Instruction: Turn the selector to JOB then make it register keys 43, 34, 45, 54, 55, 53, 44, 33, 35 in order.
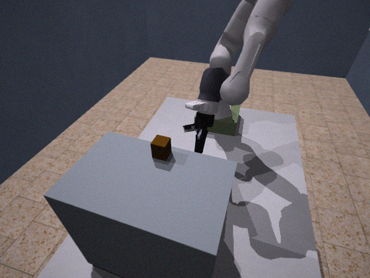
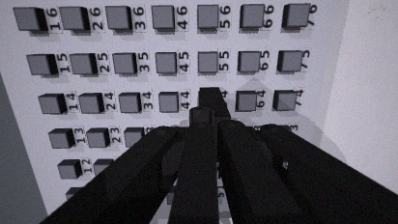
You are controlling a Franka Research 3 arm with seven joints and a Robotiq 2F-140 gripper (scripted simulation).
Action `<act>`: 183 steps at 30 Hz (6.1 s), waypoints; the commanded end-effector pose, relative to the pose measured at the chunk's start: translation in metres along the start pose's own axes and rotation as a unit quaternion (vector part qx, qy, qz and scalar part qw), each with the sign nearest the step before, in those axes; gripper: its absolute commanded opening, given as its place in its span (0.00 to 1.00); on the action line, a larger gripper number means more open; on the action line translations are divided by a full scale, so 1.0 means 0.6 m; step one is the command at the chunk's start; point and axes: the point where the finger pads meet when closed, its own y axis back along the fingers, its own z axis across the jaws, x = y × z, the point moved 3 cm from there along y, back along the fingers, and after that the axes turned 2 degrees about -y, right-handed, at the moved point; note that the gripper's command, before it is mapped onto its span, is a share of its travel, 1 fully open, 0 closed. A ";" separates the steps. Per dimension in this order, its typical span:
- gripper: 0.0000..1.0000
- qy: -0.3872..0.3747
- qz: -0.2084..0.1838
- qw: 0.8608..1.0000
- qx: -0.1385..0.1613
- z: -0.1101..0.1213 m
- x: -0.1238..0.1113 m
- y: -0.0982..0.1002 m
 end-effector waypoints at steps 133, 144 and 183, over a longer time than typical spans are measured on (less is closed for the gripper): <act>0.10 0.001 -0.003 1.000 0.001 0.002 -0.005 0.040; 0.10 0.001 -0.003 1.000 0.001 0.058 -0.057 0.040; 0.10 0.001 -0.003 1.000 0.001 0.058 -0.057 0.003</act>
